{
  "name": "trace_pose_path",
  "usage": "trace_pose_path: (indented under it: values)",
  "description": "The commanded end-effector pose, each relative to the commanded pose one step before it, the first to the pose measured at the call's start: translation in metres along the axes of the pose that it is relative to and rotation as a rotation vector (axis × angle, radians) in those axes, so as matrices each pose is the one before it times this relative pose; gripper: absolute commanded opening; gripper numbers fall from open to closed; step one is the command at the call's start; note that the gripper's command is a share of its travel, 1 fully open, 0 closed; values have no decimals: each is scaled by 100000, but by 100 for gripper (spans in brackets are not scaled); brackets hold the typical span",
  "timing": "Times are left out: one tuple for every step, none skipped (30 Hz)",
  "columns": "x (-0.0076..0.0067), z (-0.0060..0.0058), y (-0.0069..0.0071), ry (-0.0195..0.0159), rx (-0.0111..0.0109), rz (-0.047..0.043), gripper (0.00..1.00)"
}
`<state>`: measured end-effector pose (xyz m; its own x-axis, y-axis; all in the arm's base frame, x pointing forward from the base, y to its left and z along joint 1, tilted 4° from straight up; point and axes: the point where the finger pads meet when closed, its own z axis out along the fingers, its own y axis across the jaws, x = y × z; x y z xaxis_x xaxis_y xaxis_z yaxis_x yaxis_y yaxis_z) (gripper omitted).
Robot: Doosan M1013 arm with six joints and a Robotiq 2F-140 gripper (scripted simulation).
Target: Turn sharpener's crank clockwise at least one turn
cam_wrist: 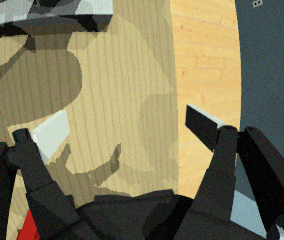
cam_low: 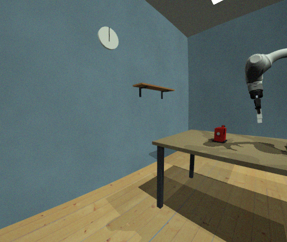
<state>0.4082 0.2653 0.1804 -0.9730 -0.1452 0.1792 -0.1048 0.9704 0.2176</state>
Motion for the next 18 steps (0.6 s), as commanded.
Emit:
trace_pose_path:
  values:
    - [-147, -62, -79, -100, 84, 708, 100]
    - [-331, -122, -177, -222, 219, 1552, 100]
    - [-593, -216, -312, -401, 384, 2766, 100]
    - [-899, -319, -458, -615, 561, 4153, 100]
    - [-1236, -420, -595, -855, 731, 5616, 100]
    - [-1332, -427, -588, -929, 735, 5922, 100]
    - [-637, -192, -250, -444, 331, 2769, 100]
    - [-812, -237, -304, -568, 405, 3497, 100]
    - [-898, -253, -316, -632, 428, 3825, 100]
    - [-909, -245, -296, -642, 412, 3824, 100]
    - [-907, -235, -272, -643, 390, 3776, 100]
    - [-912, -226, -251, -648, 372, 3756, 100]
    - [-921, -219, -230, -657, 356, 3756, 100]
    - [-930, -211, -210, -665, 340, 3756, 100]
    - [0, 0, 0, 0, 0, 0, 100]
    - [0, 0, 0, 0, 0, 0, 100]
    - [-2713, -588, -584, -1969, 891, 10878, 100]
    - [-660, -125, -86, -477, 191, 2589, 100]
